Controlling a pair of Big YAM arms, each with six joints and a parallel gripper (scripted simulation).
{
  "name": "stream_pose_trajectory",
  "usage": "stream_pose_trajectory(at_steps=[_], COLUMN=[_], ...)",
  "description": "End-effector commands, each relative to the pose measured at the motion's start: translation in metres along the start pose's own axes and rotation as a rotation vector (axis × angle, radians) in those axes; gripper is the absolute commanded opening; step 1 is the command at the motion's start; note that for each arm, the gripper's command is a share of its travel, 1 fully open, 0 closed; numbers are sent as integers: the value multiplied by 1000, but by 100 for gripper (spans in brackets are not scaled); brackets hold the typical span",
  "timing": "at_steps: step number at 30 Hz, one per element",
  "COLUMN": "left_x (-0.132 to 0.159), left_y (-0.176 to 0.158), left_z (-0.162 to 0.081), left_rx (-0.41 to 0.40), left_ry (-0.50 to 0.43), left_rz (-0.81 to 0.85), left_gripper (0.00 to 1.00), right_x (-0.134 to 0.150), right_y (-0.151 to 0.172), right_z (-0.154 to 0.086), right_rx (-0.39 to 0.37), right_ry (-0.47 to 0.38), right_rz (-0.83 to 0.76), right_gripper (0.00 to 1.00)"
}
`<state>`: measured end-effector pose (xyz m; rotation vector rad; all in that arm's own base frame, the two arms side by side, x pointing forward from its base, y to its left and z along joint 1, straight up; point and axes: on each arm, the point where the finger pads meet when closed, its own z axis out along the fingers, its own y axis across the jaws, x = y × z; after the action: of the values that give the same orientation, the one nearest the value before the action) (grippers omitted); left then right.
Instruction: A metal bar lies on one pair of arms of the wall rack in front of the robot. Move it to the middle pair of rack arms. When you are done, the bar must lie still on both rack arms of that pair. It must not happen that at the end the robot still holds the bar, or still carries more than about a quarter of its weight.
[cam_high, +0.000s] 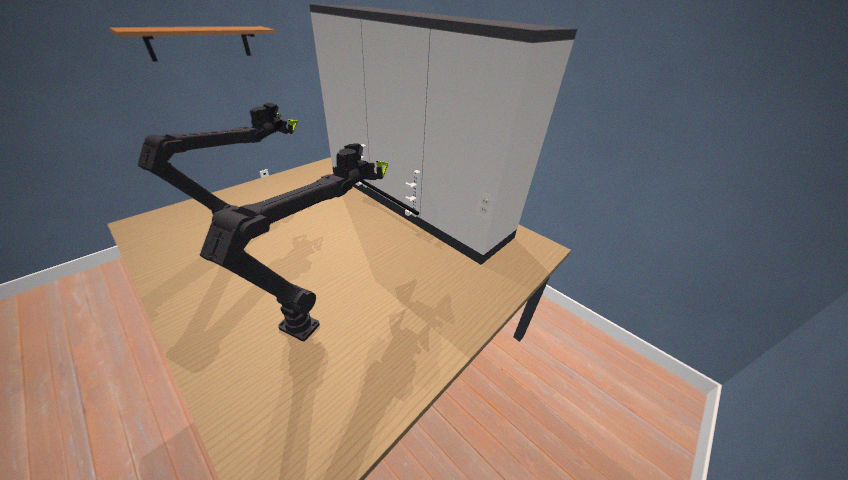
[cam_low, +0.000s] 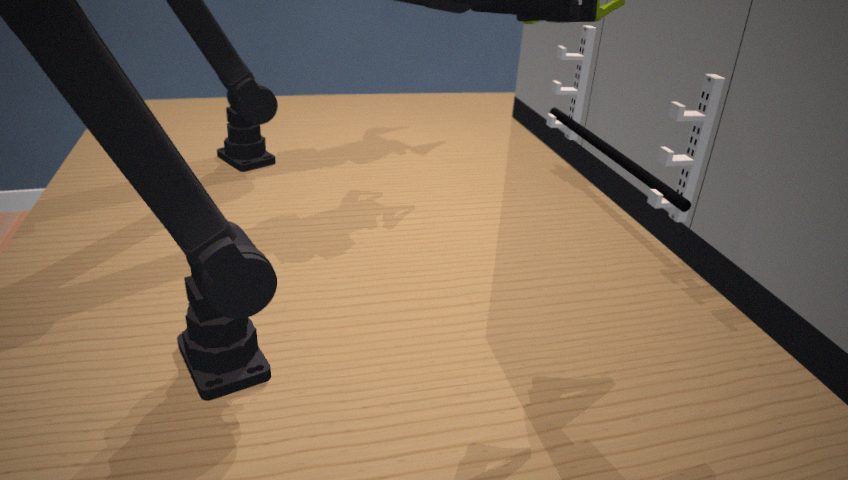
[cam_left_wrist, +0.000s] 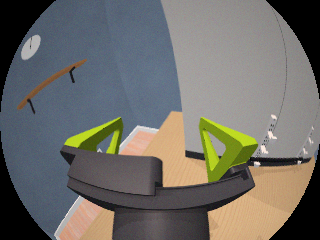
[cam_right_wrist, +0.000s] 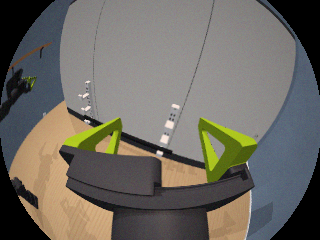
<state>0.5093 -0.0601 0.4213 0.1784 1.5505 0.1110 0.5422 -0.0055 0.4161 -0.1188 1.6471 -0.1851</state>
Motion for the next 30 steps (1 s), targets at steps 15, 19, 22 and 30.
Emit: stream_pose_trajectory(at_steps=[15,19,22,30], left_x=[25,34,41,55], left_y=[-68,-85,-97,-123], left_z=[-3,-4,-5,-8], left_rx=[54,67,76,95], left_ry=[-79,-93,-103,-123], left_rz=[224,277,316,396], left_gripper=[100,100,100,100], right_x=[28,40,49,66], right_y=[11,13,15,19], right_z=[24,30,35,44], right_rx=[35,45,53,68], right_ry=[-7,1,7,20], right_rz=[-220,-273,-313,-393], right_gripper=[100,100,100,100])
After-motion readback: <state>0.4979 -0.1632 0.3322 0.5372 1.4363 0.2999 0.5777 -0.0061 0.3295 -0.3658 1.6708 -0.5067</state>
